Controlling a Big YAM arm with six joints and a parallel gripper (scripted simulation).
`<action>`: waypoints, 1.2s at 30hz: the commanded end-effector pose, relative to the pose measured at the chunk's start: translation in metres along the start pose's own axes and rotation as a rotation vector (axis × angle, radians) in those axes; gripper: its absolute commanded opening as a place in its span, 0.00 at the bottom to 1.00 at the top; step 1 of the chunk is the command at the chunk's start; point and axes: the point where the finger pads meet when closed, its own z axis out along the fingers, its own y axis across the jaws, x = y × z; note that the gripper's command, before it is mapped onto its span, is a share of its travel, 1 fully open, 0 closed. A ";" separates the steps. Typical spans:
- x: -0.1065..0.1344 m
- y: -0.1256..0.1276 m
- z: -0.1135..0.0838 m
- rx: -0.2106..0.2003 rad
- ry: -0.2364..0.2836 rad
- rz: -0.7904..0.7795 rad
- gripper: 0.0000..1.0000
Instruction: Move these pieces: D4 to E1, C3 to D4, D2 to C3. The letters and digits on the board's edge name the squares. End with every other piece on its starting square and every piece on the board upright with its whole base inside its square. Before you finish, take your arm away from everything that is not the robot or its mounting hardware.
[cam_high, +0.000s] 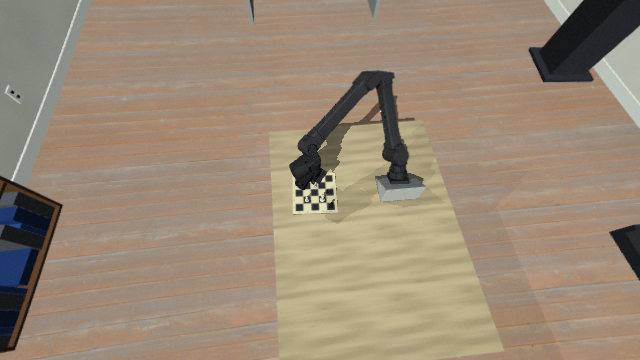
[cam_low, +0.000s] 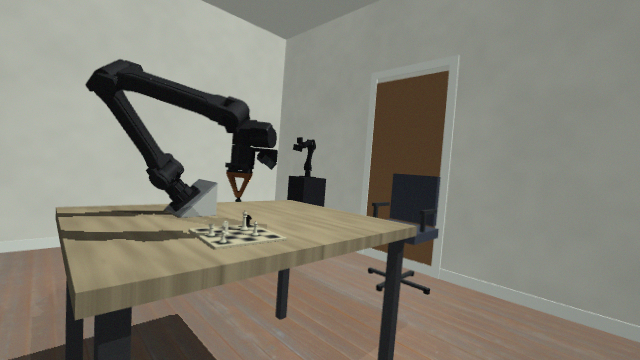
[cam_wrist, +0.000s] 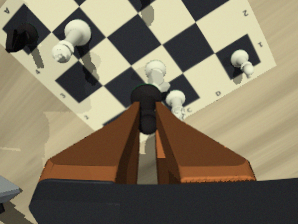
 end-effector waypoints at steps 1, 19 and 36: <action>-0.003 0.003 -0.009 0.009 -0.024 -0.277 0.00; -0.005 0.002 -0.009 0.015 -0.045 -0.632 0.00; -0.002 0.005 0.057 -0.011 -0.013 -0.640 0.00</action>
